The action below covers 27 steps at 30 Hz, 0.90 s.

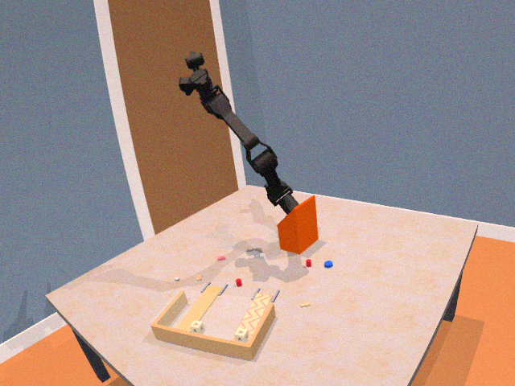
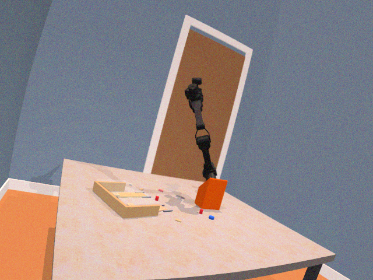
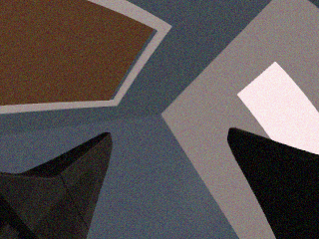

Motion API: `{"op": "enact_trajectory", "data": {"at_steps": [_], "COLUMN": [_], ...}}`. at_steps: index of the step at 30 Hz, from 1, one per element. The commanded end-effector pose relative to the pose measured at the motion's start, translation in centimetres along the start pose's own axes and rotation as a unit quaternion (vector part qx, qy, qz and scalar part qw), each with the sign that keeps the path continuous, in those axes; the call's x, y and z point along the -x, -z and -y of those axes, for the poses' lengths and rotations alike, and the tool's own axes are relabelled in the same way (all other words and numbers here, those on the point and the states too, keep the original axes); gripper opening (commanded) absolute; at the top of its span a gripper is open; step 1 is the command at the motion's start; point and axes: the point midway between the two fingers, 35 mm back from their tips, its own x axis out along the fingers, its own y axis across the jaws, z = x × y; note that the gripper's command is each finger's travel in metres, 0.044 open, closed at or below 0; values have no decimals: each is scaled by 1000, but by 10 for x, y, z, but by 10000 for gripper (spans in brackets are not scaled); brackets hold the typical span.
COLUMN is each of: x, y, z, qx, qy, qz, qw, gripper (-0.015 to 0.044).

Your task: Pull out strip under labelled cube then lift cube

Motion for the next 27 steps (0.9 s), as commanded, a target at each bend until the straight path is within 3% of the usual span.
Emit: {"op": "enact_trajectory", "data": {"at_steps": [1, 10, 15, 27], "x": [-1, -45, -48, -22], "y": [1, 30, 30, -37], "z": [-2, -110, -184, -329], "qx": [0, -97, -170, -351], "qy": [-3, -128, -223, -401], "qz": [1, 11, 26, 68], "qw": [1000, 987, 960, 843], "gripper": [400, 400, 400, 400]}}
